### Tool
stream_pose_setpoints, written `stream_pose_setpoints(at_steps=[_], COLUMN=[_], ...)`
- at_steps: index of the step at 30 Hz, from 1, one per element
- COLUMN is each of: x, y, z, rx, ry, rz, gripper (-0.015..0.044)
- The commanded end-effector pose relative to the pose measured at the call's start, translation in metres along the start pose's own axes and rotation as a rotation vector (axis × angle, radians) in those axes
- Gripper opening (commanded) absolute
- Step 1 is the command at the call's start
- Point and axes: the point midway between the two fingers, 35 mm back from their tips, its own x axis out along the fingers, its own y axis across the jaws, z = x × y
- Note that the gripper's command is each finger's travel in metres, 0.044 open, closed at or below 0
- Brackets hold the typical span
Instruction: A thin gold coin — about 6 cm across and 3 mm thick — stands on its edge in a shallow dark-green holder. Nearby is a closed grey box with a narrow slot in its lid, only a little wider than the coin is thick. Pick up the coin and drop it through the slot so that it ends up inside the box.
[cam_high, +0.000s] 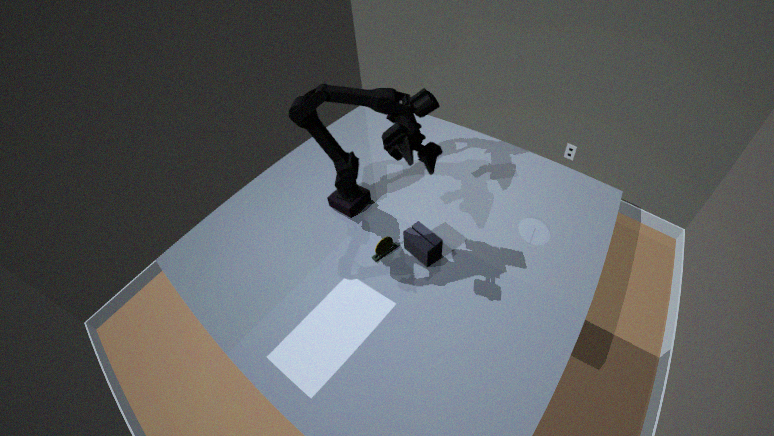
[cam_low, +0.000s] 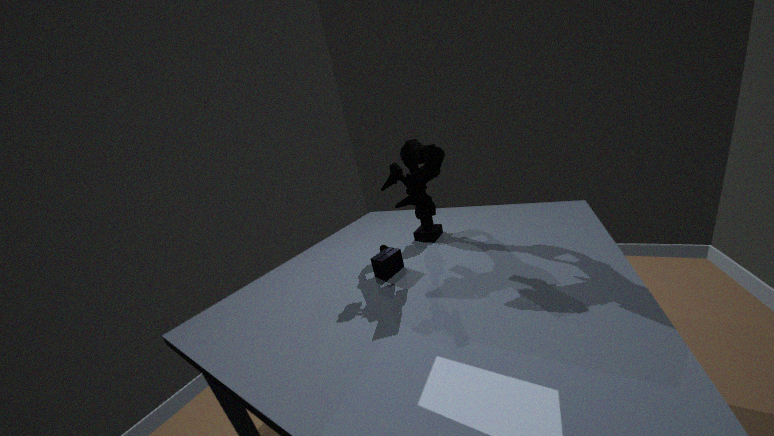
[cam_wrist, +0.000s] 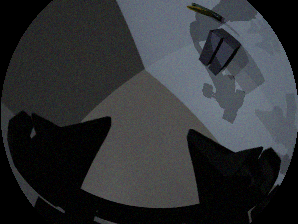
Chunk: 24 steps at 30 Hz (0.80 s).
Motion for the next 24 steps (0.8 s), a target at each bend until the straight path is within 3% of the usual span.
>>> stream_pose_setpoints(at_steps=[1, 9, 17, 24], x=[0.001, 0.043, 0.084, 0.093], y=[0.000, -0.007, 0.002, 0.016], z=[0.000, 0.033, 0.096, 0.144], rx=[0.005, 0.332, 0.840, 1.396], ry=[-0.003, -0.271, -0.771, -1.242], rz=[-0.002, -0.086, -0.053, 0.122], gripper=[0.0374, 0.0164, 0.0161, 0.0161])
